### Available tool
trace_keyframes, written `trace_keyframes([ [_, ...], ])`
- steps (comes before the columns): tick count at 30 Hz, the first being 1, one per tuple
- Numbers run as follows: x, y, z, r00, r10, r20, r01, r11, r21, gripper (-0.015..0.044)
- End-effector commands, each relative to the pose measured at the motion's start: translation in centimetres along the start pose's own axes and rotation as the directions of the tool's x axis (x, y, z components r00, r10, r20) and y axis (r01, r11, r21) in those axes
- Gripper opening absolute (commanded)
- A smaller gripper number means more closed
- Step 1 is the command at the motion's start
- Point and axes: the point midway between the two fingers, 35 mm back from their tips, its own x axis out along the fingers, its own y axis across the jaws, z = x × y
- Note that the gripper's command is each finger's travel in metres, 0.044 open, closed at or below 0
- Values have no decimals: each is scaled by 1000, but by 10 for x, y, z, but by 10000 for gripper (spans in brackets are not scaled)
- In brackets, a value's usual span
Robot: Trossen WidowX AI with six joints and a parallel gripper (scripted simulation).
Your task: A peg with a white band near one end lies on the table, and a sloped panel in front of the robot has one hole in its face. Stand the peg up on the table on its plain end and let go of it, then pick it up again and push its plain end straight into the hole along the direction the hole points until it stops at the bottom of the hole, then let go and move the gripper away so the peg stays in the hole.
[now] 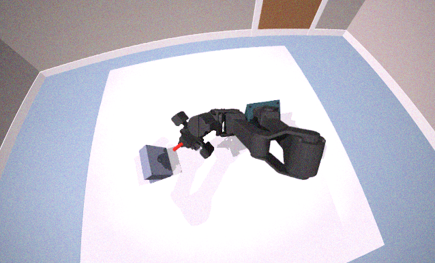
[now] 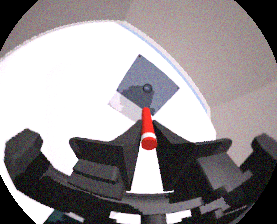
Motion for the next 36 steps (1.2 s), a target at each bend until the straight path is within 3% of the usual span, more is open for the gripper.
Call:
trace_keyframes([
  [1, 3, -2, 2, 1000, -9, 10, 9, 1000, -18, 0],
  [36, 33, -3, 19, 994, -39, 103, 52, 990, -127, 0],
])
